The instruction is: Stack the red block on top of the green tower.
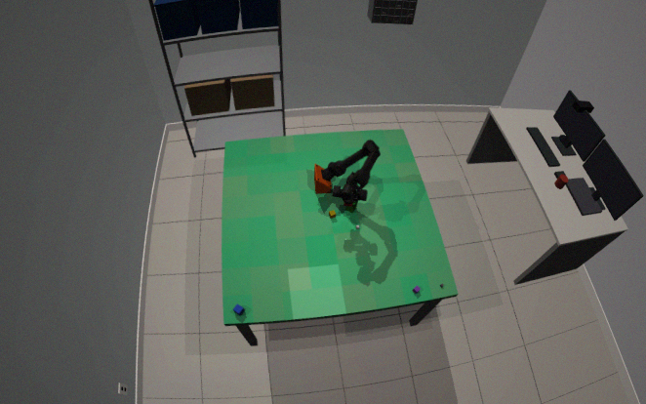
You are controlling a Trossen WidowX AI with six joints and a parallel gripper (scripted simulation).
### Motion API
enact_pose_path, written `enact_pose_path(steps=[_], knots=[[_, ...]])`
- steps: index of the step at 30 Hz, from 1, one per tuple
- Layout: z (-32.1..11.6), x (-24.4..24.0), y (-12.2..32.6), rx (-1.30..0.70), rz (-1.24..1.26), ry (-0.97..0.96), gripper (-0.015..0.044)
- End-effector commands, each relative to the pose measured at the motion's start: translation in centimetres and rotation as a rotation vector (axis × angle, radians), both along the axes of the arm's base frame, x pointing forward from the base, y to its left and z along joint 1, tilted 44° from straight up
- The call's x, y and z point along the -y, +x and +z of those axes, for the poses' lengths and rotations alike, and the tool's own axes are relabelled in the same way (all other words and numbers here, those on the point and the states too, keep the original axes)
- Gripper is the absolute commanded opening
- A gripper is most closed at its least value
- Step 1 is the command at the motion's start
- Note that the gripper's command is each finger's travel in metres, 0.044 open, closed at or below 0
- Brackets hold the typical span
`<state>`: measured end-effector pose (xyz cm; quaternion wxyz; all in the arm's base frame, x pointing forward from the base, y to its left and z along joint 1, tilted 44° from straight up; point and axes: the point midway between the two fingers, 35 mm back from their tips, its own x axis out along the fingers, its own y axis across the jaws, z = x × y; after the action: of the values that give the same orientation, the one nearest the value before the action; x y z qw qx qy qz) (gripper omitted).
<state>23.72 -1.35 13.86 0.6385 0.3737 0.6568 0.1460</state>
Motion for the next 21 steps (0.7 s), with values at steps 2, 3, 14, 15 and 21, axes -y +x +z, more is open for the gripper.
enact_pose_path(steps=[2, 3, 14, 15, 21], knots=[[0.9, -1.4, -1.3, 0.005, -0.004, 0.005, 0.0000], [1.0, -1.7, -1.6, 0.005, -0.003, 0.006, 0.0000], [2.2, -2.8, -3.3, 0.004, -0.002, 0.010, 0.0000], [2.3, -2.8, -3.3, 0.004, -0.002, 0.010, 0.0000], [1.4, -3.6, -3.2, 0.005, -0.002, 0.009, 0.0000]])
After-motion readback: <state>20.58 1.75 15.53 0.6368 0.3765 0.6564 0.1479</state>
